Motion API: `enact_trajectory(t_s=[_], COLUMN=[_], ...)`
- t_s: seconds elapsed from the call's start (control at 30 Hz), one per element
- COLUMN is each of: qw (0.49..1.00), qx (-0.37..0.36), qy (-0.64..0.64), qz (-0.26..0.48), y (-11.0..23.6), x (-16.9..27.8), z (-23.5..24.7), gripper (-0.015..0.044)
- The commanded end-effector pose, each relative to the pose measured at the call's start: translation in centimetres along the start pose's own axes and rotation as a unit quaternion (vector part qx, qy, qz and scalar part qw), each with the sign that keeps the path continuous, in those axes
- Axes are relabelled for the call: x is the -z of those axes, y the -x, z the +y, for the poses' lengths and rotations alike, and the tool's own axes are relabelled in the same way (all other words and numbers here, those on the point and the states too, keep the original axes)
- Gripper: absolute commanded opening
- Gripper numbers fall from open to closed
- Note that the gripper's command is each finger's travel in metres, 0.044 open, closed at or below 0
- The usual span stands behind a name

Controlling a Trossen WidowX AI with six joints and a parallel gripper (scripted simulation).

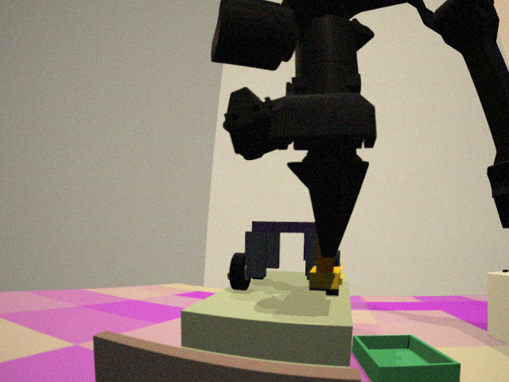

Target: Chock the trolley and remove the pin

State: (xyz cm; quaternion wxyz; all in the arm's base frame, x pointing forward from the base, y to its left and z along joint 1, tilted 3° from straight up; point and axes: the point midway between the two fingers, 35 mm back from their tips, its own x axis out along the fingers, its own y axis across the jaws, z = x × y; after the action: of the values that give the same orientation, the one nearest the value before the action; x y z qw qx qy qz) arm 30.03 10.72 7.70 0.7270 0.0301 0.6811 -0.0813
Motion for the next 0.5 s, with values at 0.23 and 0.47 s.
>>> enact_trajectory(t_s=[0.23, 0.47], qw=[1.000, 1.000], qx=[0.005, 0.005], qy=[0.004, 0.004], qz=[0.005, 0.005], y=[-2.6, -2.6], x=[0.4, 0.4], z=[-0.4, -0.6], gripper=[0.0000, 0.0000])
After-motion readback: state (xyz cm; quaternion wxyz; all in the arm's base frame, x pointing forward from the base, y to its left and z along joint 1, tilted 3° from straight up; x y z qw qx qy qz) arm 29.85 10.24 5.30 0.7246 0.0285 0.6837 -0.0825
